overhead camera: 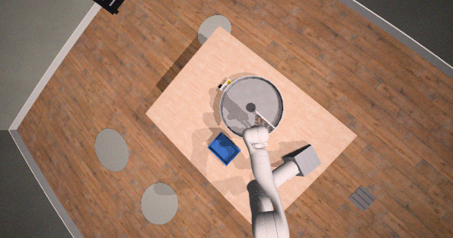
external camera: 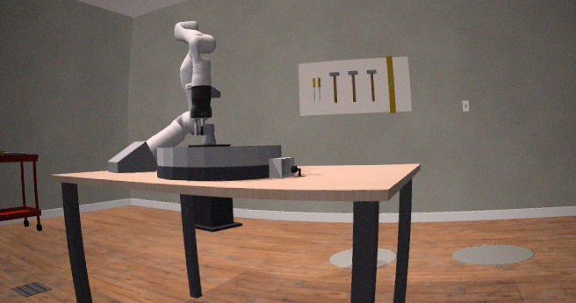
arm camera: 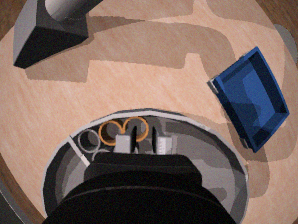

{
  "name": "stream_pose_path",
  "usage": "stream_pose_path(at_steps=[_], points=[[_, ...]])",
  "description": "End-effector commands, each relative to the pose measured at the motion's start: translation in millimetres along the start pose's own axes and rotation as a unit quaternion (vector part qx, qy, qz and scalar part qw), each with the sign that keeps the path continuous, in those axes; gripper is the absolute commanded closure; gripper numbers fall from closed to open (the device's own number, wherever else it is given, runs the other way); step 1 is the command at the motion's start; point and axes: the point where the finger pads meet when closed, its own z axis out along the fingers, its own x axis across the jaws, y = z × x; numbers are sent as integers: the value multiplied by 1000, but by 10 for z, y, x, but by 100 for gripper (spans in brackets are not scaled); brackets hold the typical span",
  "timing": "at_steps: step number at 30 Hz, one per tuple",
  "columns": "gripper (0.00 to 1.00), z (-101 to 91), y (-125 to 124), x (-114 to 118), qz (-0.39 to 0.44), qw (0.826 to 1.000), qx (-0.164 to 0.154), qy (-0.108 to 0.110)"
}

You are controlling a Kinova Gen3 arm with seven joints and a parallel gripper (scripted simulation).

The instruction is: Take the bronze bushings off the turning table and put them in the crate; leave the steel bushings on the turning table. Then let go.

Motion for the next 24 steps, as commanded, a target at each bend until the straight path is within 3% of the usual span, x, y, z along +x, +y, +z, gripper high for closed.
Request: stream_pose_path(at_steps=[1, 24], points=[[52, -4, 3, -1, 0, 1000, -1, 0], [55, -4, 3, -1, 0, 1000, -1, 0]])
